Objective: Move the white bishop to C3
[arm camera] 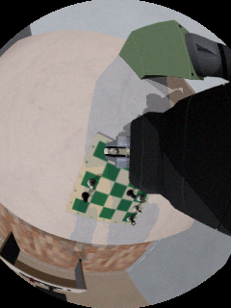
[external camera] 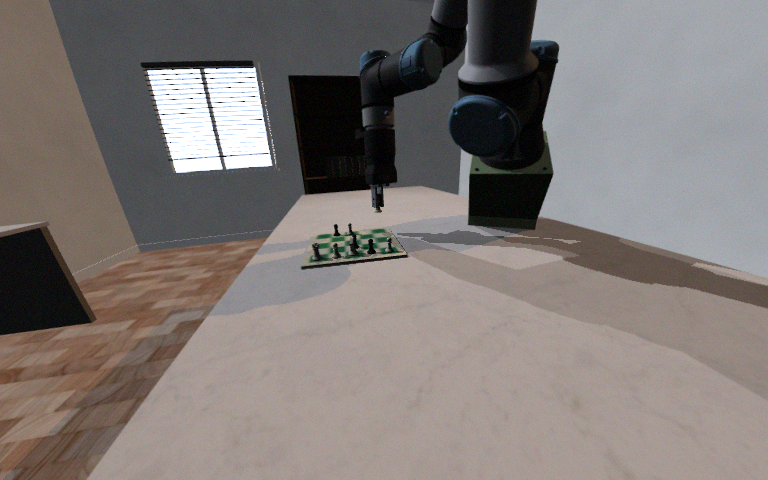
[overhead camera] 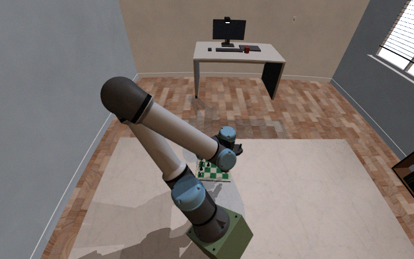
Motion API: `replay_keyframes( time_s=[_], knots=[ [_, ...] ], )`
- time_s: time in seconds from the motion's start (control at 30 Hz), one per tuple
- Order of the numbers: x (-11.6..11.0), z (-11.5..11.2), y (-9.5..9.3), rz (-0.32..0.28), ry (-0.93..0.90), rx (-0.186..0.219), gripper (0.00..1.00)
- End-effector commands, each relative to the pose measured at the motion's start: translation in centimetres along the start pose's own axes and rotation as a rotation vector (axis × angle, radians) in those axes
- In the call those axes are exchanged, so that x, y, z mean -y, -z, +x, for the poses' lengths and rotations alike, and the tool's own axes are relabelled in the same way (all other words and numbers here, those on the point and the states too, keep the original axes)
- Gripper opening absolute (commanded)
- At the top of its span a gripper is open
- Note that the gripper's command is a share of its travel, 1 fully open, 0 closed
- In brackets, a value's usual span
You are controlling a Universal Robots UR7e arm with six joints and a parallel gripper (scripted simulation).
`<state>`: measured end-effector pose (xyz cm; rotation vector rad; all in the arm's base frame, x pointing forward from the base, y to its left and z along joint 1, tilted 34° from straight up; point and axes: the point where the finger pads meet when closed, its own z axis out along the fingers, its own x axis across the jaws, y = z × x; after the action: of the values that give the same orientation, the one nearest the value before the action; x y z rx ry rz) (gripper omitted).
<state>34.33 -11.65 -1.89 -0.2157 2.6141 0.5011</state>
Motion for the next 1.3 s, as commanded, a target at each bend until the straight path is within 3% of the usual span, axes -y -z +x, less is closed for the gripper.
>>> replay_keyframes(
  time_s=[0.0,0.23,0.53,1.27],
  knots=[
    [0.0,0.0,1.4,0.001,0.001,0.0,0.0],
    [0.0,0.0,3.2,0.001,0.001,0.0,0.0],
    [0.0,0.0,4.2,0.001,0.001,0.0,0.0],
    [0.0,-0.4,4.4,0.002,-0.018,-0.001,0.0]
  ],
)
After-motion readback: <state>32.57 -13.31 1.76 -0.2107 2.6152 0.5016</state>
